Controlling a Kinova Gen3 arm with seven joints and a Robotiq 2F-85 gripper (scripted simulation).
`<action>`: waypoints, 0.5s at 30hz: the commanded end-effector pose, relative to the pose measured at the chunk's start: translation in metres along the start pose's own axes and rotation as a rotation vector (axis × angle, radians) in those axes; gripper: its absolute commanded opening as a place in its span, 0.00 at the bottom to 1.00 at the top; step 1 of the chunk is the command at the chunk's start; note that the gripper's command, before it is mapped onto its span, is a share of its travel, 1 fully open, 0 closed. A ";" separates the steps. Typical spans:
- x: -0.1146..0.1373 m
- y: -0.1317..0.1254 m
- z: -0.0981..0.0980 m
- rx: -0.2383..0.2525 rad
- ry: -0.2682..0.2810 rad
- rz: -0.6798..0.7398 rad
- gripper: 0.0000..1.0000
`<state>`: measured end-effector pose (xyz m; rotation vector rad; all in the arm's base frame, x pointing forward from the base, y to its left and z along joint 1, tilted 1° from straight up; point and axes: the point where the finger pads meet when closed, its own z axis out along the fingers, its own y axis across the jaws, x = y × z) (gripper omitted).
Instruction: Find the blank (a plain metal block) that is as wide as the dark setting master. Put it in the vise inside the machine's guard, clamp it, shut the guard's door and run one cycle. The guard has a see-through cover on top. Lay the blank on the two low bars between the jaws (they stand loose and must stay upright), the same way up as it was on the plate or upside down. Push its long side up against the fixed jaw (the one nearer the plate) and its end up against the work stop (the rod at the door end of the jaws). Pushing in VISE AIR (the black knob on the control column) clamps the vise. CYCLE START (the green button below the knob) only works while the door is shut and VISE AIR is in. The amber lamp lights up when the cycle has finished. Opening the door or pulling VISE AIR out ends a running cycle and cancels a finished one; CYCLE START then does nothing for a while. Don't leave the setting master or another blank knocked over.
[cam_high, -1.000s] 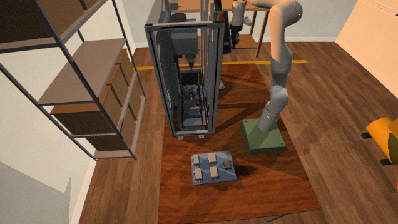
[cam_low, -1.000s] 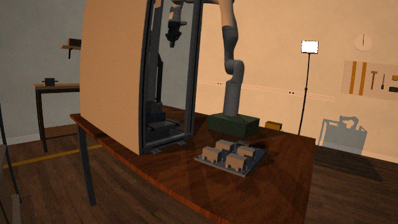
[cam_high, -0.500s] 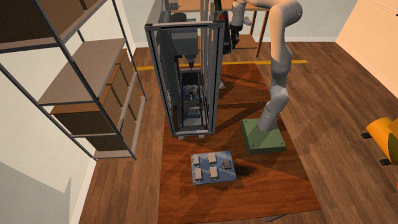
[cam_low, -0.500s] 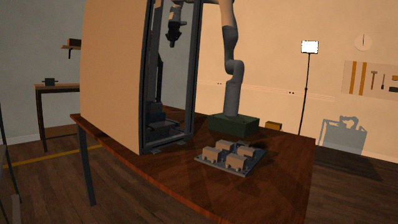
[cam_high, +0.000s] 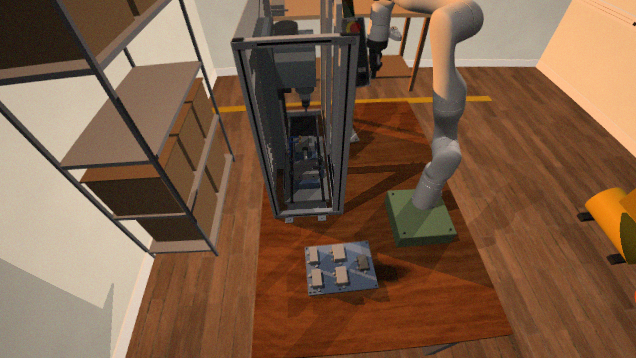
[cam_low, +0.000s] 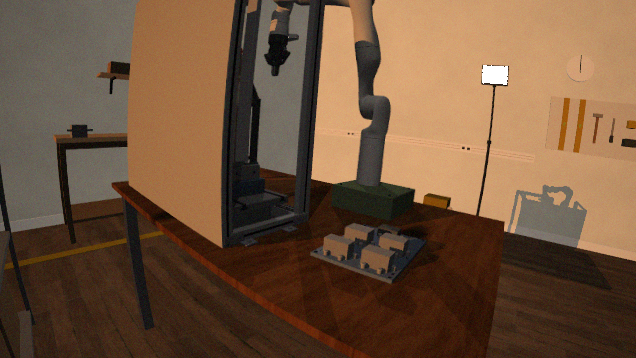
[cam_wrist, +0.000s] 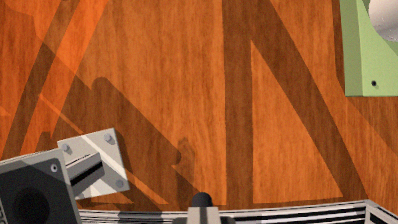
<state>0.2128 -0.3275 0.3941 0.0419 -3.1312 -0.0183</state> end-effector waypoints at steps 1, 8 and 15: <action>0.000 0.000 0.000 0.001 -0.001 0.000 0.10; 0.000 0.059 0.006 0.001 -0.001 0.000 0.10; 0.000 0.059 0.006 0.001 -0.001 0.000 0.10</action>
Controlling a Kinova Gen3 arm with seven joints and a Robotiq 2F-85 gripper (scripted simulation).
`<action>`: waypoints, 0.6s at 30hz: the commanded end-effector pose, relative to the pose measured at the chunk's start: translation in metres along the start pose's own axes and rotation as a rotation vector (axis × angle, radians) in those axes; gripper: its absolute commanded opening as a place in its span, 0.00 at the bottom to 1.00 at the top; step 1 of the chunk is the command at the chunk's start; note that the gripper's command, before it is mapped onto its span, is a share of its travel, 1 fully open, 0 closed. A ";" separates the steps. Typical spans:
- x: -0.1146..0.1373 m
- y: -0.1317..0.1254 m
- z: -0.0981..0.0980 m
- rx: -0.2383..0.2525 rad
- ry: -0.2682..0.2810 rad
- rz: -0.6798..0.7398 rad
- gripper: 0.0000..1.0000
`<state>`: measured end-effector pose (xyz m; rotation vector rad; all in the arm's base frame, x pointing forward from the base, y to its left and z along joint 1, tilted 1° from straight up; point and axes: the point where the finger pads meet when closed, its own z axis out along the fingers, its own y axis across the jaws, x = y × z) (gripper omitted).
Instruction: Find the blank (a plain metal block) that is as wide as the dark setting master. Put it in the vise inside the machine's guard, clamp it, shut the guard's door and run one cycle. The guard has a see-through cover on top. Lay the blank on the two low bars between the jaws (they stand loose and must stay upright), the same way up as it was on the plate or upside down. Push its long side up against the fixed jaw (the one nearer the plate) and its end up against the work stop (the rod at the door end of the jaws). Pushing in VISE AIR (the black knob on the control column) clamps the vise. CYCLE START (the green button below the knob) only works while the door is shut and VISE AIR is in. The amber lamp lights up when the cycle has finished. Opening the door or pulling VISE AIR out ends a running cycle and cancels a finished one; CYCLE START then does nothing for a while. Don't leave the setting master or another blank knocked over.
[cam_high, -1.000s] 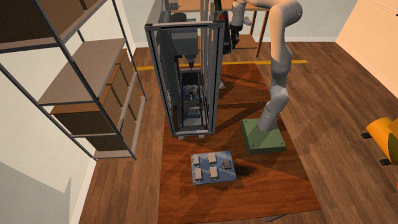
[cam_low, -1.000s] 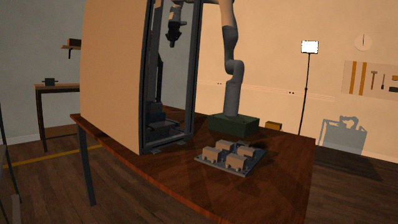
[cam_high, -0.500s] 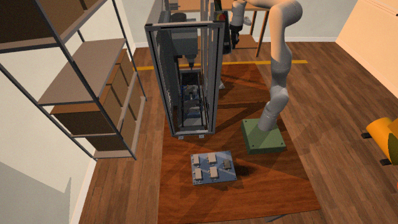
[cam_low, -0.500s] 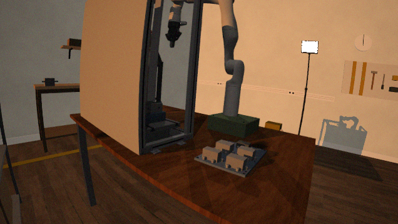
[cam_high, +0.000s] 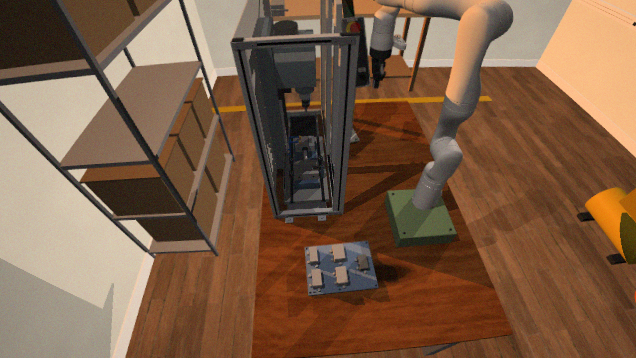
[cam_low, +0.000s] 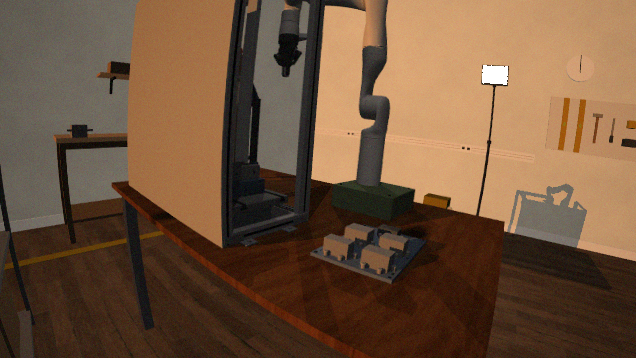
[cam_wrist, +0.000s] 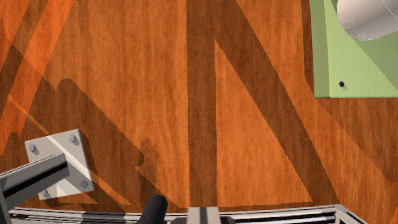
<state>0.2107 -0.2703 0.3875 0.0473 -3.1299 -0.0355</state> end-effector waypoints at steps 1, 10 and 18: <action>0.000 0.002 -0.001 0.012 -0.002 0.003 0.10; -0.001 0.062 0.006 0.012 -0.002 0.003 0.10; -0.001 0.062 0.006 0.012 -0.002 0.003 0.10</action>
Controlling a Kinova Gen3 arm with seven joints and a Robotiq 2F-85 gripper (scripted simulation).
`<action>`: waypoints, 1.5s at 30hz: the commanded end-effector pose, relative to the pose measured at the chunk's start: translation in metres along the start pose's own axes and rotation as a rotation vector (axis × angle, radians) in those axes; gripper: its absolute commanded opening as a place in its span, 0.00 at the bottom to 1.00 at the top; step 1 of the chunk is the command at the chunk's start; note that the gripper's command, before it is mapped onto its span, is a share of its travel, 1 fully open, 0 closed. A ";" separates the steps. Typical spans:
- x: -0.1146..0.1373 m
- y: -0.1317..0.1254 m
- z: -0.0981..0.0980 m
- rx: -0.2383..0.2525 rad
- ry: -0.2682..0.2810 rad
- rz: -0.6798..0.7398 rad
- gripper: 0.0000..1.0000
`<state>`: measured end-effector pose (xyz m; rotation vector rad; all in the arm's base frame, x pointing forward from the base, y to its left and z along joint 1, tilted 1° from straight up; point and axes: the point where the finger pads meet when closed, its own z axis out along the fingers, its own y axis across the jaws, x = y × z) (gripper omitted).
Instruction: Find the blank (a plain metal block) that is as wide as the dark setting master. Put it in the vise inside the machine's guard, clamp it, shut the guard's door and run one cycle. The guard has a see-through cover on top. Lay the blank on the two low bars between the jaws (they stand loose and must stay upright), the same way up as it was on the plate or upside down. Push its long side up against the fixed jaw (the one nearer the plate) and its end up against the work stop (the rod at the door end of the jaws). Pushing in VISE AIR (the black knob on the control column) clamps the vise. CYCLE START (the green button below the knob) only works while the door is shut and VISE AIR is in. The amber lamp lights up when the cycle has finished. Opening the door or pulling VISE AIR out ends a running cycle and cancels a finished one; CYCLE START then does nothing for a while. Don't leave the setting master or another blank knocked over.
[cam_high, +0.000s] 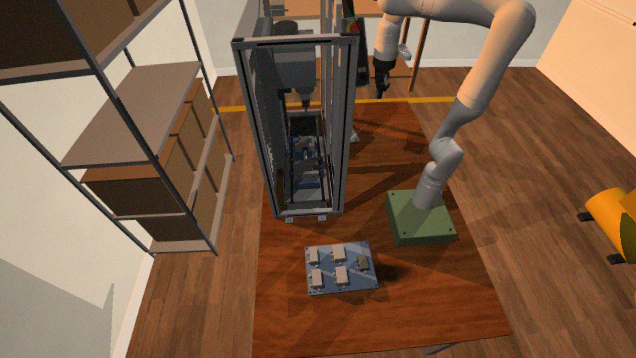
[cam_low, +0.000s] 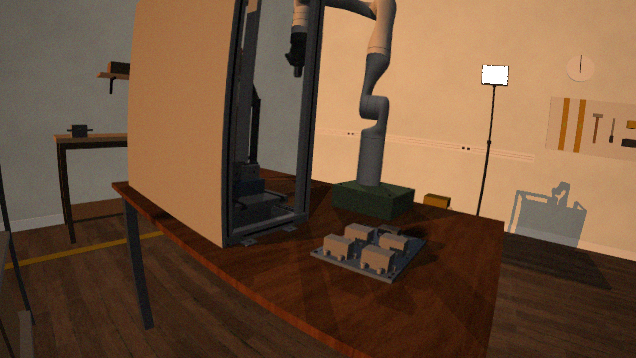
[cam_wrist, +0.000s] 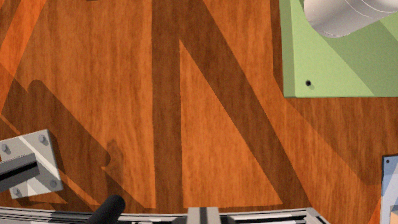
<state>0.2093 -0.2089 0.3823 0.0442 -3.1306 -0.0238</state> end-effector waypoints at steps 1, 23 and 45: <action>0.000 0.000 0.000 0.004 -0.001 0.001 0.10; 0.000 0.096 0.011 0.004 -0.001 0.001 0.10; -0.001 0.179 0.020 0.004 -0.001 0.001 0.10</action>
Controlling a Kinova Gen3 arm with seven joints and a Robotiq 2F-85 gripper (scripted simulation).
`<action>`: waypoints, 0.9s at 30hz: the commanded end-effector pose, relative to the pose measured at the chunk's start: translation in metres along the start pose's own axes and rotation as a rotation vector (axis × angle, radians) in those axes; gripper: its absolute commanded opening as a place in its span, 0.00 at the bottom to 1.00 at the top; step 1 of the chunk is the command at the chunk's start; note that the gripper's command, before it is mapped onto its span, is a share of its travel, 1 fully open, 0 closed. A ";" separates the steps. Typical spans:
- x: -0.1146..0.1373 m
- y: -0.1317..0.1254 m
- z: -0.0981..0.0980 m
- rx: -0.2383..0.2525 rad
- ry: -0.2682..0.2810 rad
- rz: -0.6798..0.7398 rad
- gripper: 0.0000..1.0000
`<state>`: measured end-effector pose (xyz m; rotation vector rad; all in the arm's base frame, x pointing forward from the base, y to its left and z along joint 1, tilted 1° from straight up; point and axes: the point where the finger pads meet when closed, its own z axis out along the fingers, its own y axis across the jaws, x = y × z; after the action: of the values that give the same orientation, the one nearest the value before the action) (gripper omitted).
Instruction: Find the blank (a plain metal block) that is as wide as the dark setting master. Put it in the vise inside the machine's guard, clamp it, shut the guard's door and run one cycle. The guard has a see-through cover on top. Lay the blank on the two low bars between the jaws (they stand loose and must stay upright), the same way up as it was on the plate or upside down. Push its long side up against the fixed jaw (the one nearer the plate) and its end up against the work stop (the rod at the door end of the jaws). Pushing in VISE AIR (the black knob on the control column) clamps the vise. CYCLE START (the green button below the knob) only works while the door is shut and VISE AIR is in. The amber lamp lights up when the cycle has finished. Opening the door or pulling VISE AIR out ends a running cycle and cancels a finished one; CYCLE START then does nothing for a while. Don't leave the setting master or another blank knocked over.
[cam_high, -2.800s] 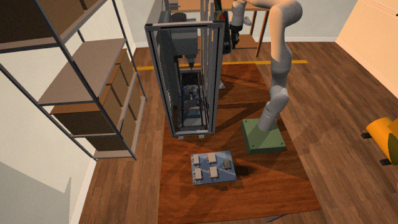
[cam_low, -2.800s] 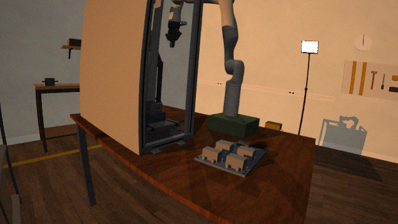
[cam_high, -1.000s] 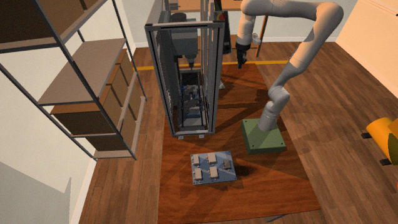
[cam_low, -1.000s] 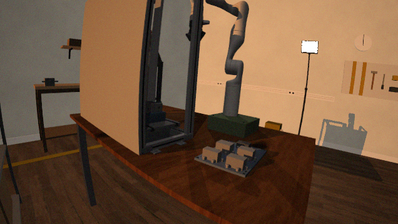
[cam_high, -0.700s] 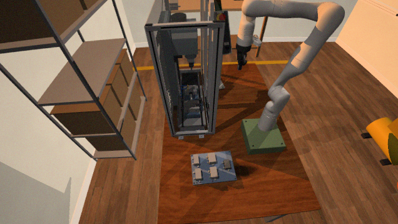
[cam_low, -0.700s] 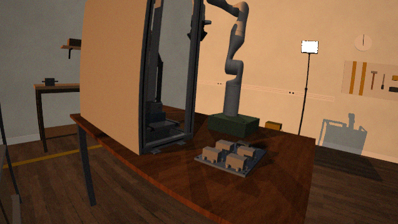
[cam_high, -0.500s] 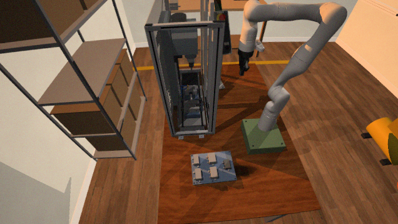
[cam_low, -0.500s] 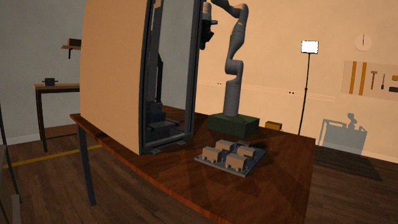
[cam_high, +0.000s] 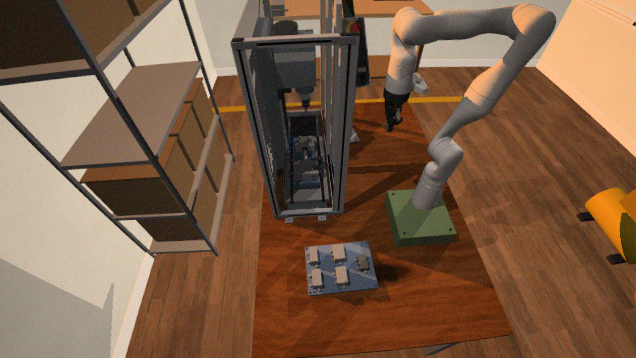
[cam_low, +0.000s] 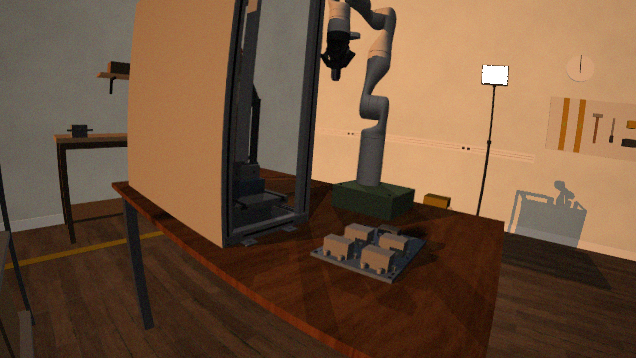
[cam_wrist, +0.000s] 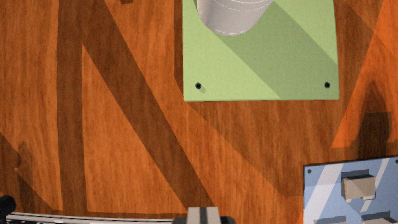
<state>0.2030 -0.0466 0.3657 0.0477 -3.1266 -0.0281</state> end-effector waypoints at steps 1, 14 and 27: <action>-0.002 0.017 0.001 0.006 -0.005 0.004 0.10; -0.002 0.076 0.008 0.006 -0.005 0.004 0.10; -0.002 0.088 0.010 0.006 -0.005 0.004 0.10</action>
<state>0.2027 0.0300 0.3585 0.0416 -3.1312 -0.0179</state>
